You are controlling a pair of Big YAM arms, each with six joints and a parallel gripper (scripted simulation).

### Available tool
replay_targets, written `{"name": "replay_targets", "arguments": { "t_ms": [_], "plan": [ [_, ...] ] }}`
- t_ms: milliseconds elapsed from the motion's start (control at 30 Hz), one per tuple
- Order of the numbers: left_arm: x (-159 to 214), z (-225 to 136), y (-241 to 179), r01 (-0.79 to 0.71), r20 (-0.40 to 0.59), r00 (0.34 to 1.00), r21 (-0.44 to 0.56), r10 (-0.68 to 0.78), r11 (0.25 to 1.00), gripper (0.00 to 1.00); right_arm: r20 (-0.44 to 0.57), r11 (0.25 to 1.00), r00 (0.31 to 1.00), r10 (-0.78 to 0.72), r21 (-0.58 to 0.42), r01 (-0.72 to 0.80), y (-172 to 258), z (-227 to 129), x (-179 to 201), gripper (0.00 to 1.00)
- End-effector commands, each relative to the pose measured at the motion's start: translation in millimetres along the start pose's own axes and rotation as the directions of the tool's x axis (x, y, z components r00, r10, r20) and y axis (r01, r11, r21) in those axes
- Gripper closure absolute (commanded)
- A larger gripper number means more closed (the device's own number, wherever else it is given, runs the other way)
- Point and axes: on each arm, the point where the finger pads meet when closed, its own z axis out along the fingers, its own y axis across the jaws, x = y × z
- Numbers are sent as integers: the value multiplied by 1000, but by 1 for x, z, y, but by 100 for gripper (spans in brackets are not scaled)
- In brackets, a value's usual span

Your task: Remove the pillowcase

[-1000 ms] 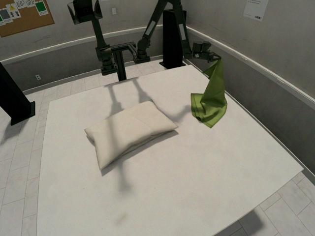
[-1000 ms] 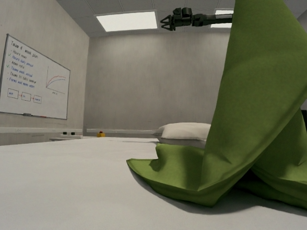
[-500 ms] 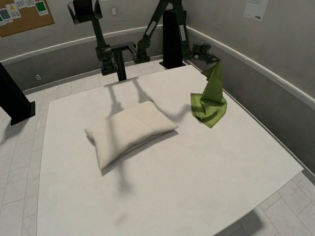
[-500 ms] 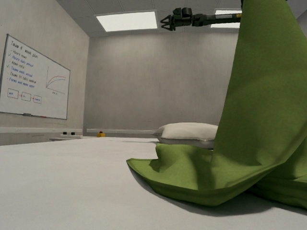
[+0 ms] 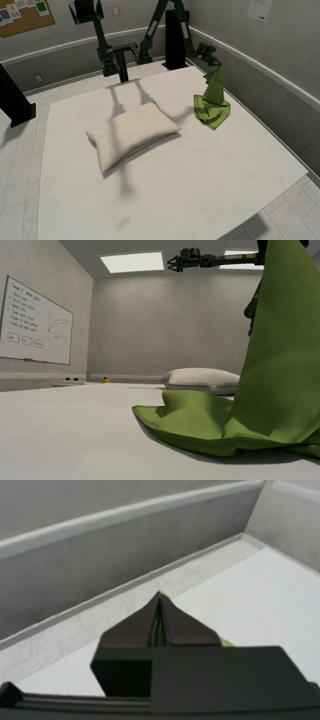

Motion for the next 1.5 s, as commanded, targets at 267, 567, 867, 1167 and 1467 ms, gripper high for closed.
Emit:
{"name": "replay_targets", "arguments": {
  "t_ms": [267, 567, 867, 1167, 1467],
  "plan": [
    [25, -3, 6, 13, -151, 988, -10, -14, 1000, 98, 51, 1000, 999, -14, 8, 13, -3, -8, -31, 40],
    [22, 11, 21, 22, -95, 995, -36, -25, 999, 98, 51, 1000, 999, -14, 8, 13, -3, -8, -31, 40],
    [63, 2, 32, 27, -117, 993, -55, -33, 998, 98, 51, 1000, 999, -14, 8, 13, -3, -8, -31, 40],
    [81, 6, 40, 32, -105, 994, -66, -39, 997, 98, 51, 1000, 999, -14, 8, 13, -3, -8, -31, 40],
    [113, -8, 44, 30, -161, 986, -77, -42, 997, 98, 51, 1000, 999, -14, 8, 13, -3, -8, -31, 40]
  ]
}}
